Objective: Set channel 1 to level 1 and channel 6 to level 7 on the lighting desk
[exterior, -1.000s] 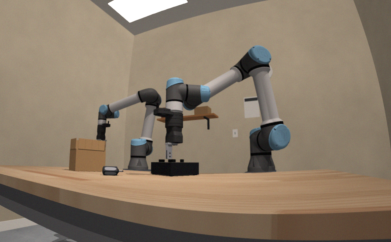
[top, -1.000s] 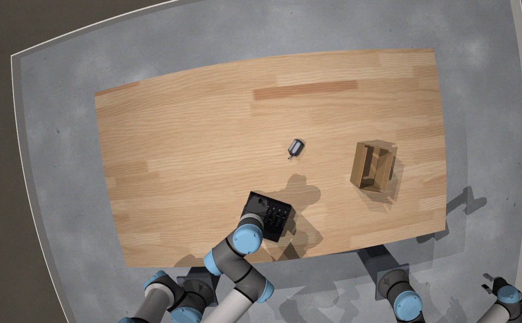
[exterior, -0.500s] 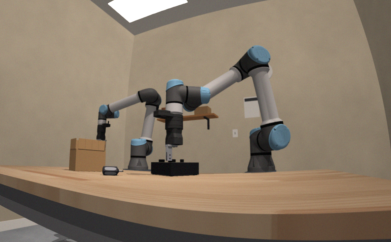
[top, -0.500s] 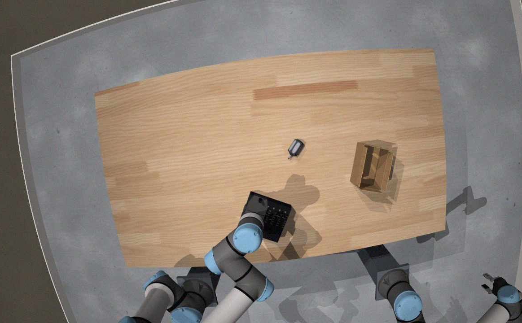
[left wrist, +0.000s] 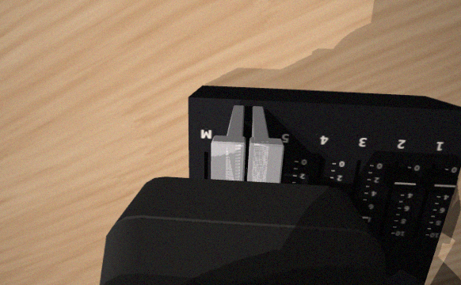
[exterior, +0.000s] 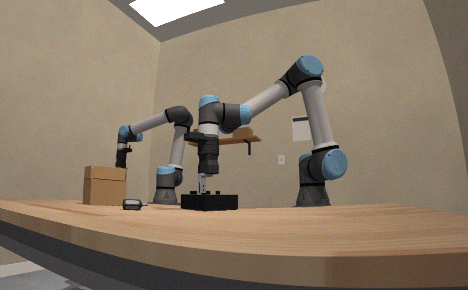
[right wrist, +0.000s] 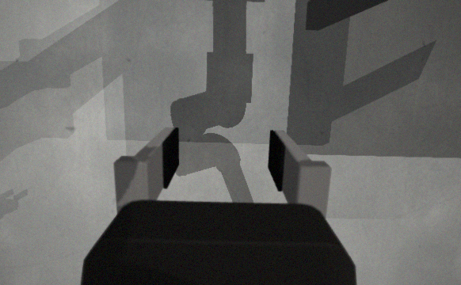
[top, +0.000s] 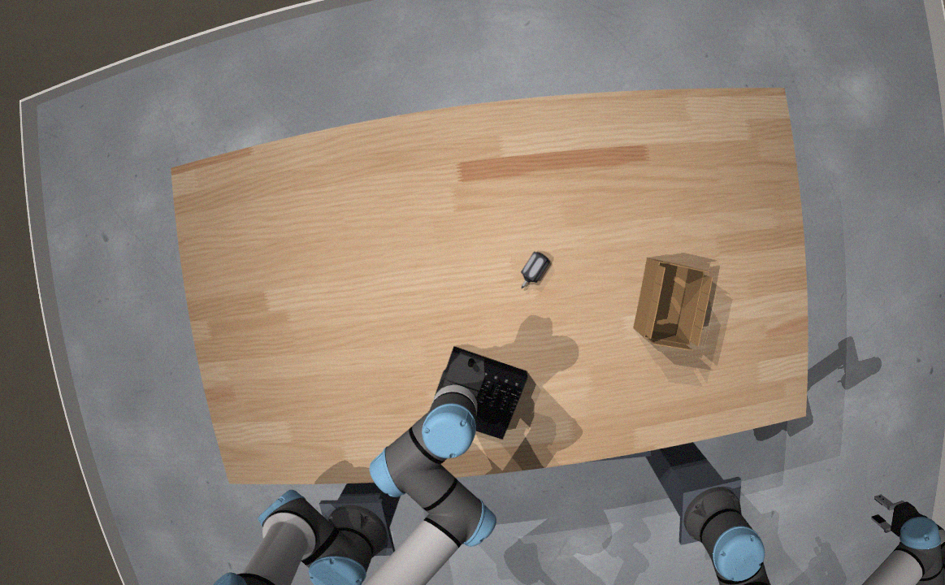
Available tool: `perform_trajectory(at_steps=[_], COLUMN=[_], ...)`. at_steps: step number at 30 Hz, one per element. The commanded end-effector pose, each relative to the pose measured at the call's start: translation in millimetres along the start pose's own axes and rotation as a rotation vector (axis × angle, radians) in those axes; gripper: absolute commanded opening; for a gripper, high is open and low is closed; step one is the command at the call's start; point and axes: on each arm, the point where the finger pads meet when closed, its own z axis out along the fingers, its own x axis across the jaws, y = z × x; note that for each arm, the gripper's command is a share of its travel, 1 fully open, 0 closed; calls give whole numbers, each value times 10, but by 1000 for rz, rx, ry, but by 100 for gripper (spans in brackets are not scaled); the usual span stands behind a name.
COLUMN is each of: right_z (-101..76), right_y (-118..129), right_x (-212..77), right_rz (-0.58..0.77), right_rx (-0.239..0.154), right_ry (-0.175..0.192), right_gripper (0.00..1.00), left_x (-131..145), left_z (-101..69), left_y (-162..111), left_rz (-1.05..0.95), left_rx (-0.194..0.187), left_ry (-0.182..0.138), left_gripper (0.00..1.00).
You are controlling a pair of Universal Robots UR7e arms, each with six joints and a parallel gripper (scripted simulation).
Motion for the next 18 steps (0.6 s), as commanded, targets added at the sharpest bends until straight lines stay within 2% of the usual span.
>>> perform_trajectory(at_steps=[1, 18], right_z=[-5, -5], right_y=[5, 5], right_x=[2, 2], right_rz=[0, 0], right_rx=[-2, -2], right_ry=[1, 1], right_gripper=[100, 100], left_x=[4, 4], left_z=[-9, -9], left_y=[-7, 10], left_rz=[0, 0], left_rx=[3, 3], left_ry=[1, 1], left_gripper=[0, 0])
